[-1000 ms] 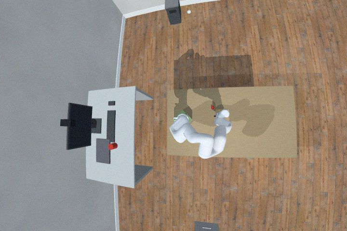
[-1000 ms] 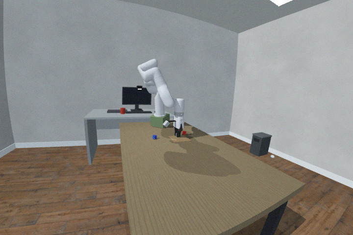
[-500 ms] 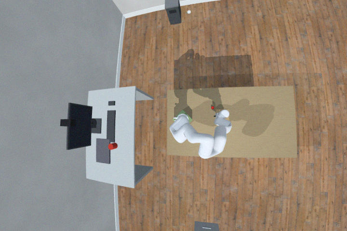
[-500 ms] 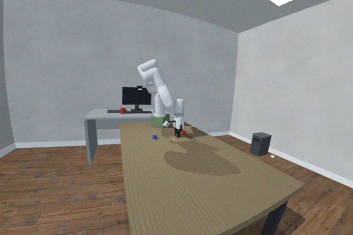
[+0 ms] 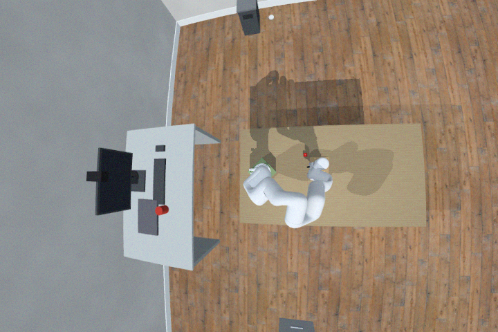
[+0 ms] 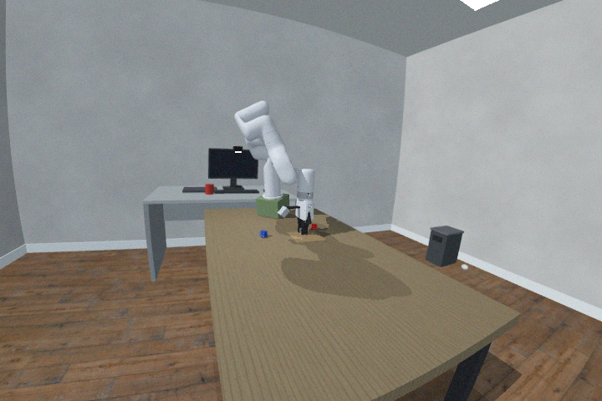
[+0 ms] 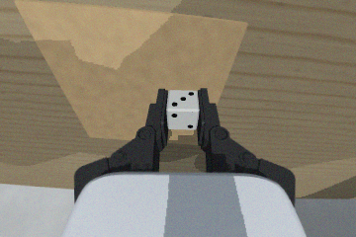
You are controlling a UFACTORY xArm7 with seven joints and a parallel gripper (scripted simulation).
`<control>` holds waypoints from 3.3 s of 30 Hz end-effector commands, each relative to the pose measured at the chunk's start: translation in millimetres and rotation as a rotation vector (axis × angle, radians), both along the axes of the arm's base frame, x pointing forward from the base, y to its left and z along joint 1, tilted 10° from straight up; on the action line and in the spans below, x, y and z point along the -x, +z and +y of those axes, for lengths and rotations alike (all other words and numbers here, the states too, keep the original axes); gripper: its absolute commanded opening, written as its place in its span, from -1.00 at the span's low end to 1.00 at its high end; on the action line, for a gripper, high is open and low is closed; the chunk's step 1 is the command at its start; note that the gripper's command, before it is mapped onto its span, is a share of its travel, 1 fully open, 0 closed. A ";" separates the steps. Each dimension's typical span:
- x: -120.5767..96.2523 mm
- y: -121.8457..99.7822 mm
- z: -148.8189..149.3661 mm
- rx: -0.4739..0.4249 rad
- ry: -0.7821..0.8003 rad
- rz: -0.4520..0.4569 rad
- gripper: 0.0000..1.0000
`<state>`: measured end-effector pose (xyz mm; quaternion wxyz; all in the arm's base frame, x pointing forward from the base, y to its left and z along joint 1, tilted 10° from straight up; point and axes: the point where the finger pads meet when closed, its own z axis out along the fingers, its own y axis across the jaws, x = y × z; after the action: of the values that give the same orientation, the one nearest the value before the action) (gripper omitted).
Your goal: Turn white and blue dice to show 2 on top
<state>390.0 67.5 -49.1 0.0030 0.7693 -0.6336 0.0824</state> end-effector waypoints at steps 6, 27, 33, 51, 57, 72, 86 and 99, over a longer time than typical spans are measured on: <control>-1.0 0.9 0.5 0.000 0.001 -0.003 -0.58; -1.0 0.9 0.5 0.000 0.001 -0.003 -0.33; -1.0 0.9 0.5 0.000 0.001 -0.003 -0.17; 0.5 12.6 1.8 0.000 0.001 -0.003 -0.17; 3.4 35.4 4.3 0.000 0.001 -0.003 -0.17; 9.8 85.7 9.9 0.000 0.001 -0.003 -0.17; 10.3 89.6 10.3 0.000 0.001 -0.003 1.00; 10.3 89.6 10.3 0.000 0.001 -0.003 1.00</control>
<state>378.6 77.4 39.7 0.0029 0.7694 -0.6335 0.0823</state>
